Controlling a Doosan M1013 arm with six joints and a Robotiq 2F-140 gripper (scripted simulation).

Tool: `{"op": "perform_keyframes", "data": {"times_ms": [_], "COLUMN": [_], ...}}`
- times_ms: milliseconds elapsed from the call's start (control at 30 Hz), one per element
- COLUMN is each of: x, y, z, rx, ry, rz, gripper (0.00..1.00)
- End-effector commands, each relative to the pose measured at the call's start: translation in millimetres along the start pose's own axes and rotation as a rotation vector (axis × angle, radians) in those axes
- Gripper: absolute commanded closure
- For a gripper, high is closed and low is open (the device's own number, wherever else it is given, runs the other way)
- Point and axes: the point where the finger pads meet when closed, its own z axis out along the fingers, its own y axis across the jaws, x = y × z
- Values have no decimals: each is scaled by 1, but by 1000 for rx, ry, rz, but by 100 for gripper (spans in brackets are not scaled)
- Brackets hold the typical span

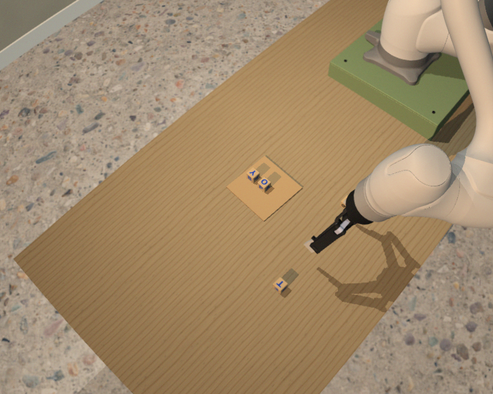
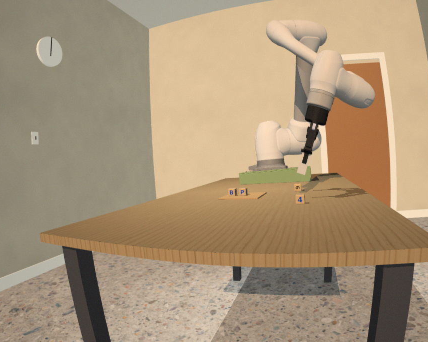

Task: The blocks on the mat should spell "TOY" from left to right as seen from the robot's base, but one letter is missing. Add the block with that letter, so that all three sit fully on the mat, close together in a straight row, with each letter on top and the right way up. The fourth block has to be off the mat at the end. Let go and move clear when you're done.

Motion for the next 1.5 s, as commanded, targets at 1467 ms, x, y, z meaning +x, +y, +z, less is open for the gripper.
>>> {"op": "perform_keyframes", "data": {"times_ms": [1467], "x": [12], "y": [114], "z": [9], "rx": [3], "ry": [2], "rz": [-3], "gripper": [0]}}
